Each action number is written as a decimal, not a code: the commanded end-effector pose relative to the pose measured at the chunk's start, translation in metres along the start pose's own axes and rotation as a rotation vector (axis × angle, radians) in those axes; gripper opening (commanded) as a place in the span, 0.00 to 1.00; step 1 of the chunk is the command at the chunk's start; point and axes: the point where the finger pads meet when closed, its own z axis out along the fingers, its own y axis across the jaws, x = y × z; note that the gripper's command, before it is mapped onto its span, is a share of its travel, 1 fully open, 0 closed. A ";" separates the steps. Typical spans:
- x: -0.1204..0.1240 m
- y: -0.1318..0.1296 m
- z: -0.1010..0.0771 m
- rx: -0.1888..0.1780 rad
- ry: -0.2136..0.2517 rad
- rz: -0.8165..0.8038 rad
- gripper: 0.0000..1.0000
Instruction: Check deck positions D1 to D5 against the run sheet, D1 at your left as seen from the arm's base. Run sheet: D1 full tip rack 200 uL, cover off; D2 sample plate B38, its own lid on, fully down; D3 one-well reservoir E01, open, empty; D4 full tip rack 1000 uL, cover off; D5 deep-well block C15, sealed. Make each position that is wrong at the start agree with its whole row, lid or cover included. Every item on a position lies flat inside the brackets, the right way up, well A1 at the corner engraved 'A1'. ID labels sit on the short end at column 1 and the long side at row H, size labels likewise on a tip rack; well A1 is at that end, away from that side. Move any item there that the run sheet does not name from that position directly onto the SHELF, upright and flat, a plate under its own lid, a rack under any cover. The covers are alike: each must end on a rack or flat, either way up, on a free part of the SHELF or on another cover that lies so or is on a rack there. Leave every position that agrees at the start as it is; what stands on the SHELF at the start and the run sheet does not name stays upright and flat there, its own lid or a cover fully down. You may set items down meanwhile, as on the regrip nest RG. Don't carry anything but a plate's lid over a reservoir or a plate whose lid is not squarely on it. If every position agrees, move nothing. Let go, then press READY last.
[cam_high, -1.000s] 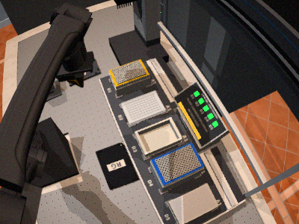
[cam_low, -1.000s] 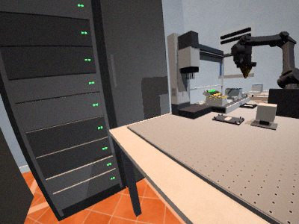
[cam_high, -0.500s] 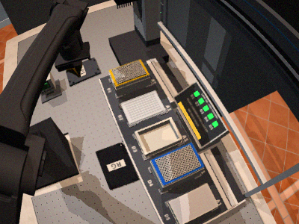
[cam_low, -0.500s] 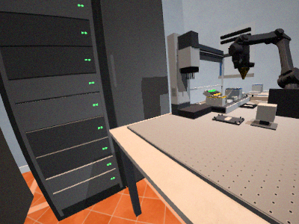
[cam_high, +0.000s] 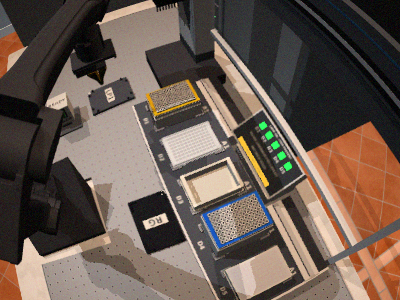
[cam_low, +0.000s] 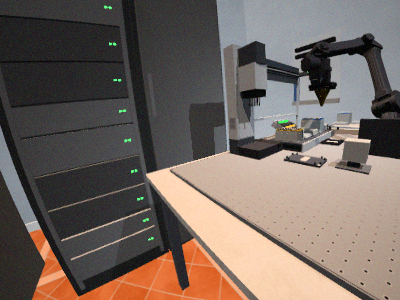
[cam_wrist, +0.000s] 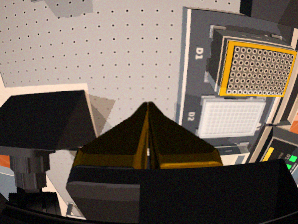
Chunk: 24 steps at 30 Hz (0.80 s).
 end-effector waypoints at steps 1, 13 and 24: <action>-0.033 -0.012 -0.022 0.038 -0.059 0.011 0.00; -0.035 0.009 -0.012 0.027 -0.039 0.008 0.00; -0.036 0.060 -0.011 0.023 -0.042 0.007 0.00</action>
